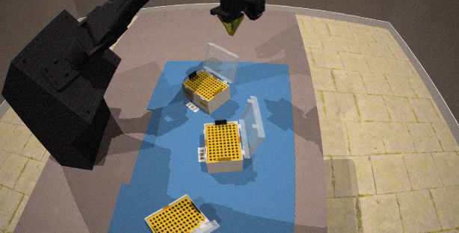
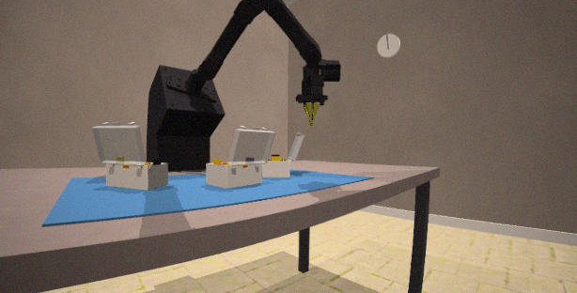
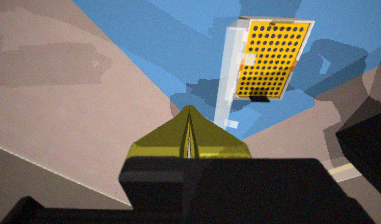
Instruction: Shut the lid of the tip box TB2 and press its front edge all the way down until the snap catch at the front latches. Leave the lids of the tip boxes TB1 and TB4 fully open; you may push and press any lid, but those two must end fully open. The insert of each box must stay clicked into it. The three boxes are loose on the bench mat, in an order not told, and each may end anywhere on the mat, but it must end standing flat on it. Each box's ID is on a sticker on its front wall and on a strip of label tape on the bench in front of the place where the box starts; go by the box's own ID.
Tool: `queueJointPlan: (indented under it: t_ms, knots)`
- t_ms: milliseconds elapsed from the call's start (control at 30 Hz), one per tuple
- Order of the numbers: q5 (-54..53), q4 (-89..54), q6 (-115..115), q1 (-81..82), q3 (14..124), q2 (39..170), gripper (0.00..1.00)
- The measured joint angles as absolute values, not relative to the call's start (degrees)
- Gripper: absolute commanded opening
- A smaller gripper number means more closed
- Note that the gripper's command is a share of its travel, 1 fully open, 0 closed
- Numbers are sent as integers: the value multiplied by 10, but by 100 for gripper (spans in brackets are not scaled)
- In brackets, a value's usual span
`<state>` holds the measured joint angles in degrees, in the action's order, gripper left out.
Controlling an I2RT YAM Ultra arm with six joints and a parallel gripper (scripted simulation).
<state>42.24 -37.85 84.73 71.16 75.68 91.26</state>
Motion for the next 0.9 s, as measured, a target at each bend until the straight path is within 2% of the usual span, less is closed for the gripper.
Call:
queueJointPlan:
  t_ms: [900]
  knots:
    - [416, -340, 831, 689, 746, 930, 0]
